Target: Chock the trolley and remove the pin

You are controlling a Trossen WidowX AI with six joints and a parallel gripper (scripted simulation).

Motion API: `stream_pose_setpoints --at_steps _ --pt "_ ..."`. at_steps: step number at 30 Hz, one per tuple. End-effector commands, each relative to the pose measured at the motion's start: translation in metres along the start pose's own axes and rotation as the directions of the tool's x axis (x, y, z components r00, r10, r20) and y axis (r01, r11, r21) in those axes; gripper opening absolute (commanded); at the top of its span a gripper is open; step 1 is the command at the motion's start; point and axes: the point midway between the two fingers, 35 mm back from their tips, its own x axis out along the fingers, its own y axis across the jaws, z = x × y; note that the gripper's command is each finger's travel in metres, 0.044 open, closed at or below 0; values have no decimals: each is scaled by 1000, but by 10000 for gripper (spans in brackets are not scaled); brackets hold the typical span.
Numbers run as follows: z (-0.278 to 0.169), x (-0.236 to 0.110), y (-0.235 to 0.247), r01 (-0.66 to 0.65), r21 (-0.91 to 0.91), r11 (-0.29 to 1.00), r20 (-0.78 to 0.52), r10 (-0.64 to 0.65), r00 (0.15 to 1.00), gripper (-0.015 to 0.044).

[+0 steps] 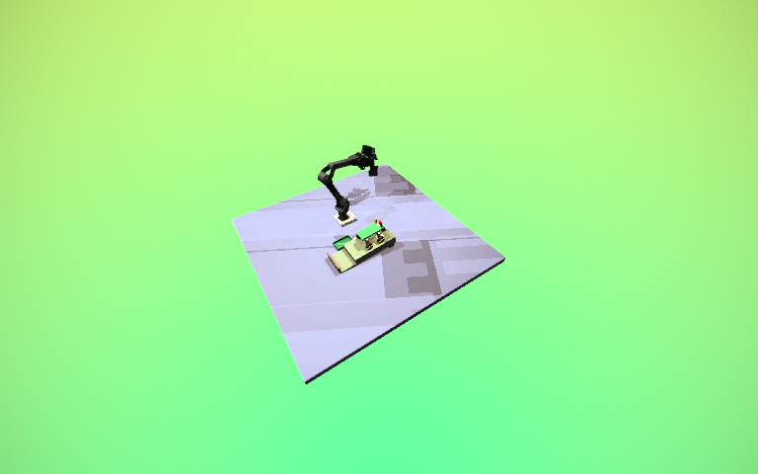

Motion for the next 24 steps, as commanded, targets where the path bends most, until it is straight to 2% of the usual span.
stream_pose_setpoints --at_steps 1,7,14,19,24 --pt "-16 0 18 -62 263 963 -31 73 997 190" --pt "-34 -2 44 -101 583 806 -59 167 984 190" --pt "-53 -8 74 -68 864 499 -82 273 958 190" --pt "-65 -15 95 9 973 230 -90 347 934 190" --pt "-75 -23 116 123 991 -49 -92 417 904 190"
